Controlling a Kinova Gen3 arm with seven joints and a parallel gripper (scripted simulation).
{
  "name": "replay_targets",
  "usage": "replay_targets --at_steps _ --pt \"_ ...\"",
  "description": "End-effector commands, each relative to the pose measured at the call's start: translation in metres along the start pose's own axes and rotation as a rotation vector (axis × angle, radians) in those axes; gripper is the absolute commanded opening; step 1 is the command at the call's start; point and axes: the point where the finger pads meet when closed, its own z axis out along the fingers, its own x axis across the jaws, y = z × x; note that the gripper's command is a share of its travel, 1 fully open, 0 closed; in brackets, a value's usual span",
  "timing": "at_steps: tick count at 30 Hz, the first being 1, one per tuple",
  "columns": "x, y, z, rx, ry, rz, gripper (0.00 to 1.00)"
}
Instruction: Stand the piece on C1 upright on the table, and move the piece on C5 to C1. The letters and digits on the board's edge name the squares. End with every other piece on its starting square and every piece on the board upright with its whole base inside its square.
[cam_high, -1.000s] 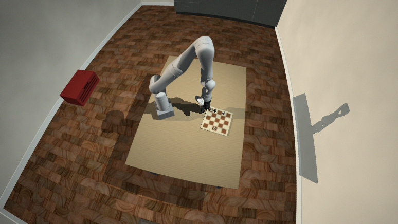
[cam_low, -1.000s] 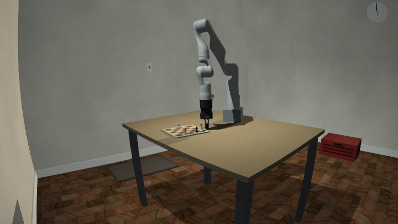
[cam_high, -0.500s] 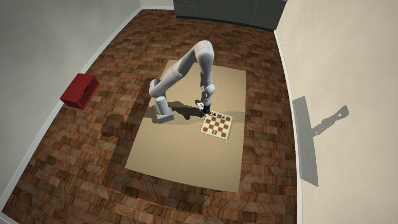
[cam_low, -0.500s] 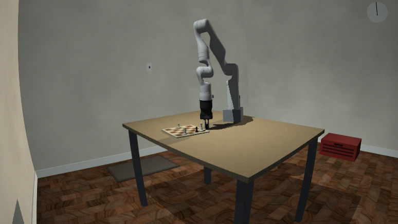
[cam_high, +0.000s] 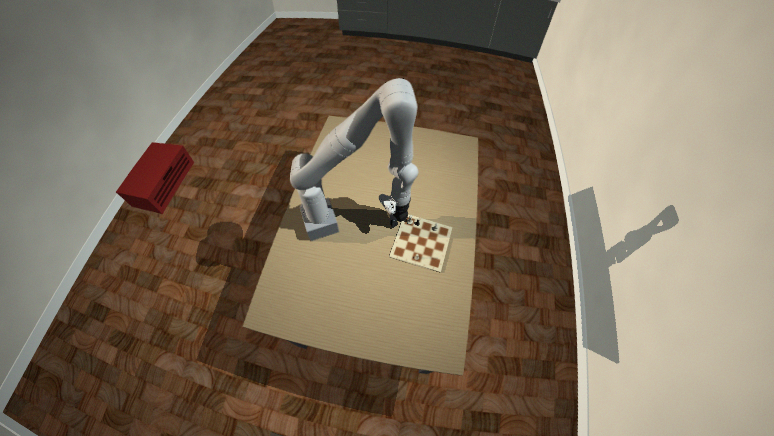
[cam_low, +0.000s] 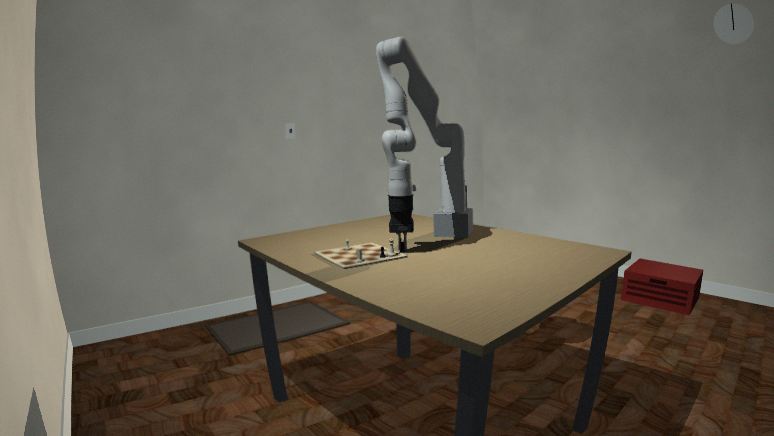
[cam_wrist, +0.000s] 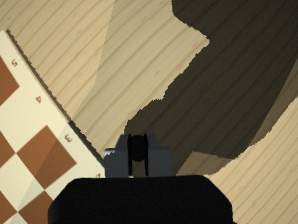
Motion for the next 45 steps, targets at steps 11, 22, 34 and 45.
replay_targets --at_steps 11,22,34,45 --pt "-0.0002 0.0004 -0.0004 -0.001 -0.001 0.000 0.00" --pt "-0.0002 0.0004 -0.0004 -0.001 -0.001 0.000 0.00" --pt "-0.0002 0.0004 -0.0004 -0.001 -0.001 0.000 0.27" --pt "-0.0002 0.0004 -0.0004 -0.001 -0.001 0.000 0.68"
